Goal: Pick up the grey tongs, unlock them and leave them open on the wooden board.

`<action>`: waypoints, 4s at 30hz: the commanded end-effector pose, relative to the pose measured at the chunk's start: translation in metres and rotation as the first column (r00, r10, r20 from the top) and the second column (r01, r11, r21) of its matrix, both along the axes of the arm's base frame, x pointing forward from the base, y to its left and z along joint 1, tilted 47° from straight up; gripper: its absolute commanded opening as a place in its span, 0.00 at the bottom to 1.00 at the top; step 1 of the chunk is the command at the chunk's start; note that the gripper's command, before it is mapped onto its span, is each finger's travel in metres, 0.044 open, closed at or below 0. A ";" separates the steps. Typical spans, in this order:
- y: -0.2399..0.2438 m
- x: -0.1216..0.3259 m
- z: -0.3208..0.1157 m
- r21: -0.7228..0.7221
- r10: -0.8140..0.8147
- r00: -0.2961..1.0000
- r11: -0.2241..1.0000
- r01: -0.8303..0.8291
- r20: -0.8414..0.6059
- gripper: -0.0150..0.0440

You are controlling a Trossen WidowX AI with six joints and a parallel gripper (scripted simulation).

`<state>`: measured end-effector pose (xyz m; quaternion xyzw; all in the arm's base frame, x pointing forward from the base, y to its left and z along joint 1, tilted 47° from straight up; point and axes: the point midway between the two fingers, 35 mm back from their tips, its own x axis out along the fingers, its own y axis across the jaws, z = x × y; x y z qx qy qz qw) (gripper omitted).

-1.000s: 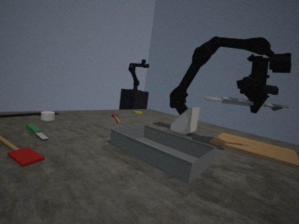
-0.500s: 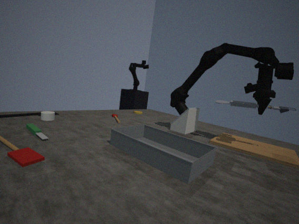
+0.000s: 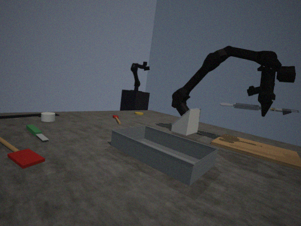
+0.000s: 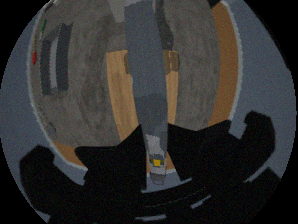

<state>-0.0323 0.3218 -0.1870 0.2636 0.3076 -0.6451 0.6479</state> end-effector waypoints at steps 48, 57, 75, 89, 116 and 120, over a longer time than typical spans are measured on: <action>0.039 0.003 0.032 0.686 -0.008 0.998 0.726 0.049 -0.063 0.00; 0.039 0.004 0.048 0.778 -0.004 0.997 0.626 0.058 -0.072 0.00; 0.035 0.006 0.074 0.880 0.005 0.997 0.469 0.070 -0.082 0.00; 0.035 0.006 0.074 0.880 0.005 0.997 0.469 0.070 -0.082 0.00; 0.038 0.005 0.060 0.830 0.001 0.997 0.554 0.063 -0.077 0.00; 0.039 0.004 0.052 0.800 -0.001 0.997 0.597 0.059 -0.073 0.00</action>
